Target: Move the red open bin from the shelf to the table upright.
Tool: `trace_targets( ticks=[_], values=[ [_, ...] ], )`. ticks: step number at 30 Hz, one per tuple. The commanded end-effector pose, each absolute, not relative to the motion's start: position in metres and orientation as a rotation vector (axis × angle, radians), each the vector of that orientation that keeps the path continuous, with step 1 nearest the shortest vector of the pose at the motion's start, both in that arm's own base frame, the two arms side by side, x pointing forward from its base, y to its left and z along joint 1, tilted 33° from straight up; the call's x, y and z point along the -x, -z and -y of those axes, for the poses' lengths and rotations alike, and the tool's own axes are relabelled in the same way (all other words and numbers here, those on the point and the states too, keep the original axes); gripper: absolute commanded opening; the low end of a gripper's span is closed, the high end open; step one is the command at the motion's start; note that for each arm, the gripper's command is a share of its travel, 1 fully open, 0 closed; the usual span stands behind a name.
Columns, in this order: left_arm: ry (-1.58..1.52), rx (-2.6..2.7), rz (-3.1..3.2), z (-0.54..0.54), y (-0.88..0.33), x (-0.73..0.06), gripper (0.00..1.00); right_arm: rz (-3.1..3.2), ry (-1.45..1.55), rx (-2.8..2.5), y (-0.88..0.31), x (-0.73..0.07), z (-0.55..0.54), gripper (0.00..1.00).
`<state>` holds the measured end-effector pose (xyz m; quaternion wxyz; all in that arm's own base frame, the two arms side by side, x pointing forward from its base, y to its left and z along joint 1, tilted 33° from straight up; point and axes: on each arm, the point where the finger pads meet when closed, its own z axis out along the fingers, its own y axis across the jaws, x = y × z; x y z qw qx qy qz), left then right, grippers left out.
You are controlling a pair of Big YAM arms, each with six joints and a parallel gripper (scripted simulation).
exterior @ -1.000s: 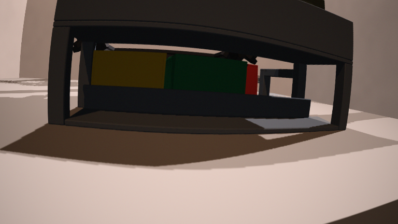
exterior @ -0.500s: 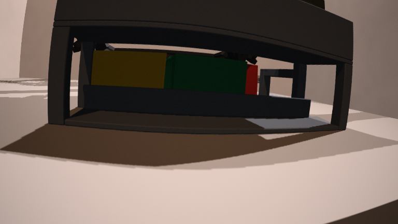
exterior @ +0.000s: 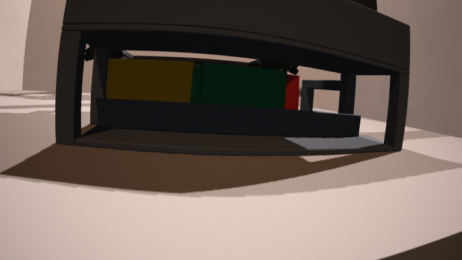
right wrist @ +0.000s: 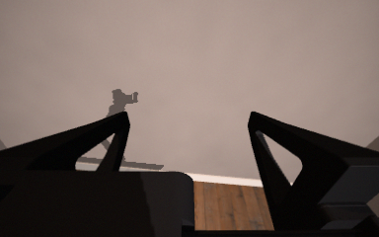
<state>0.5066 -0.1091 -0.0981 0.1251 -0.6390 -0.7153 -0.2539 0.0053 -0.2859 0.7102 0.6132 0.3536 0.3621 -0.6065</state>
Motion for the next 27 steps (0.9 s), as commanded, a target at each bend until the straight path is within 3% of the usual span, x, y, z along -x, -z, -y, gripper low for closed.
trace_targets(
  ticks=[1,27],
  values=[
    [0.742,1.856,2.089,0.101,0.103,-0.513,0.43,-0.791,1.419,-0.788,-0.721,-0.001,0.270,1.00],
    [0.753,1.858,2.104,0.101,0.097,-0.519,0.43,-0.791,1.419,-0.788,-0.721,-0.001,0.270,1.00]
  ],
)
